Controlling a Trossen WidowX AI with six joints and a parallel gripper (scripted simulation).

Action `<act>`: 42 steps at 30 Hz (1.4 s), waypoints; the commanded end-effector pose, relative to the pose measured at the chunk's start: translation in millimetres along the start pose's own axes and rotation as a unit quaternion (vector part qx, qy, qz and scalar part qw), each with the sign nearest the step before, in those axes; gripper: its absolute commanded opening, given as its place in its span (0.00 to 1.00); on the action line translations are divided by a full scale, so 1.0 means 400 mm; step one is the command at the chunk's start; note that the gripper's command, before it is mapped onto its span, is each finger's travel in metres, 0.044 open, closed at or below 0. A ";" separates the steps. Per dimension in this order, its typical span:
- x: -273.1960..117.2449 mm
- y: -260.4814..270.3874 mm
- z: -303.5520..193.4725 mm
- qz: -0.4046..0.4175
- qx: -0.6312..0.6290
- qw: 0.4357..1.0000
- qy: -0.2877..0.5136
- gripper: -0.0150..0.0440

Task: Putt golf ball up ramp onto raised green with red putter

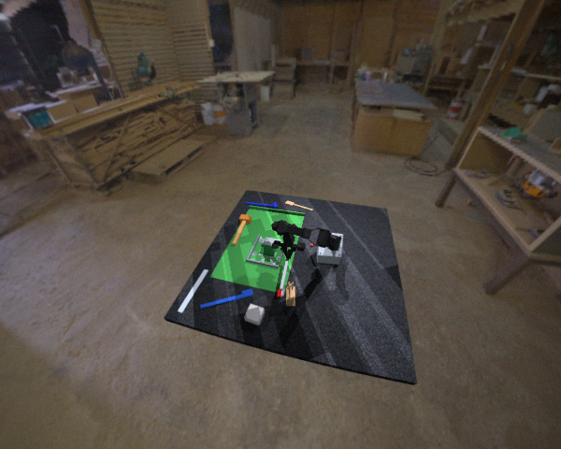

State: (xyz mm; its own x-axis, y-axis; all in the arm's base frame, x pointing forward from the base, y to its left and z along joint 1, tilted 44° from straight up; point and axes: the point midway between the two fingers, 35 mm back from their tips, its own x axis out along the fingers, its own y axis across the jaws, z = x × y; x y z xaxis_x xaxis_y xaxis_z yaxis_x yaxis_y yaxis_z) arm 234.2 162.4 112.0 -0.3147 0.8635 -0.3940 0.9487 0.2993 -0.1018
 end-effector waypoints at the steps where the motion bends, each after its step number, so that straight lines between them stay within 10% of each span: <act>1: -0.049 0.034 0.063 0.014 0.070 0.997 -0.034 0.25; 17: -0.274 0.078 0.343 0.081 0.366 0.913 -0.162 0.25; 42: -0.584 -0.088 0.729 0.193 0.710 0.623 -0.264 0.25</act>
State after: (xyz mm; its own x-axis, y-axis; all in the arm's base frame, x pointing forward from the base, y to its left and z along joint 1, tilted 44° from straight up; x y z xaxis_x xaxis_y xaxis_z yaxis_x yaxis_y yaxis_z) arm 282.9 -161.9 -56.1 -0.3518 0.4083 -0.8423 0.1618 -0.8598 -0.4843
